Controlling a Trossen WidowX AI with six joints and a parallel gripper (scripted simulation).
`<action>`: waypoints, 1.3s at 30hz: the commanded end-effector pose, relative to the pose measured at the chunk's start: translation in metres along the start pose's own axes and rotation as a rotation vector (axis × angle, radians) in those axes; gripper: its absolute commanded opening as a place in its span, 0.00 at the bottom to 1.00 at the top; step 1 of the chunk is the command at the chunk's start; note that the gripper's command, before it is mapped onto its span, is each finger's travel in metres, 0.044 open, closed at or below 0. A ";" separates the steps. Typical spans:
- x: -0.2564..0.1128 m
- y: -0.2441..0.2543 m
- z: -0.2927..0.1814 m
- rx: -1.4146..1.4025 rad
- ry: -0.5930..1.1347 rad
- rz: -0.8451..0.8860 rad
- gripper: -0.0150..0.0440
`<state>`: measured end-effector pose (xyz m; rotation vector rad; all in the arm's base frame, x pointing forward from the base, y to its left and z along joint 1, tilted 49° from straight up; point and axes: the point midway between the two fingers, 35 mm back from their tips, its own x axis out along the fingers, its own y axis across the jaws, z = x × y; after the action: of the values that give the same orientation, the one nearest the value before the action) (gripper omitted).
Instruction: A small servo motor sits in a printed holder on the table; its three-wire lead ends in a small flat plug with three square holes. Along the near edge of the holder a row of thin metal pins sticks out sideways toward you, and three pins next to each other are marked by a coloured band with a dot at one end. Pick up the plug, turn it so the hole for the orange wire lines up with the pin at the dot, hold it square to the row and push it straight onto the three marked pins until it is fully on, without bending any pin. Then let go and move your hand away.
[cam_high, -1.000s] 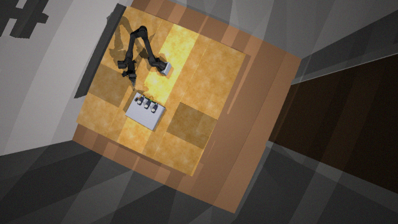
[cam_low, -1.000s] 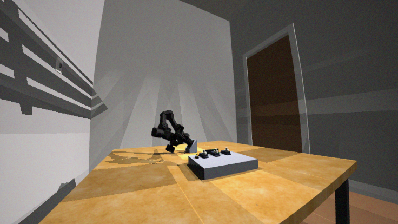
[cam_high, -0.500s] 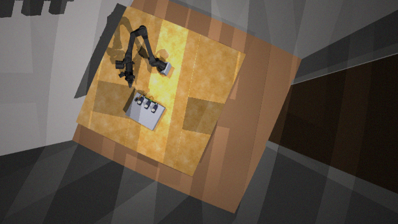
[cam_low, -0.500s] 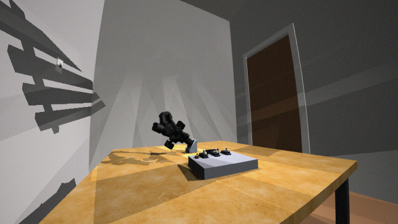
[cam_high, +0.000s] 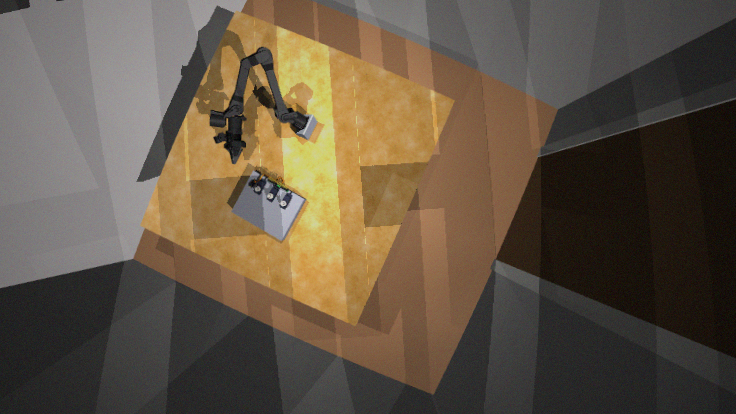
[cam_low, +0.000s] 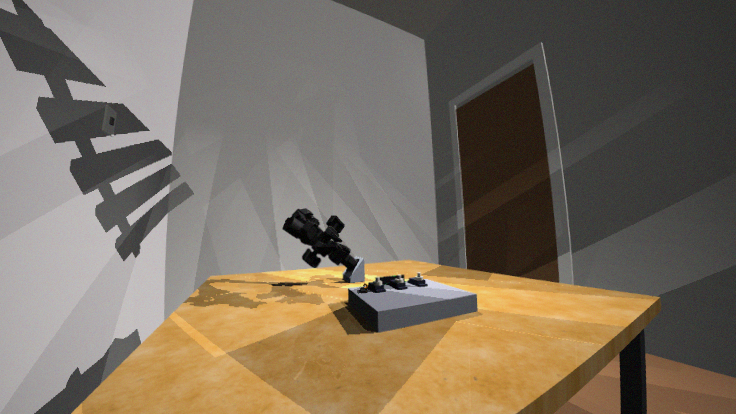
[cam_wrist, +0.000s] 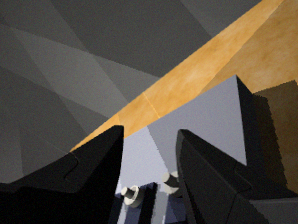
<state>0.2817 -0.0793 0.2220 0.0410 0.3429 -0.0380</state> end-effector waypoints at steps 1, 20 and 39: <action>0.002 0.005 0.010 -0.012 -0.029 0.000 0.45; 0.006 0.037 0.052 -0.064 -0.181 0.006 0.45; -0.002 0.073 0.095 -0.055 -0.351 0.029 0.45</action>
<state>0.3146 -0.0156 0.3065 -0.0264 0.0194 -0.0097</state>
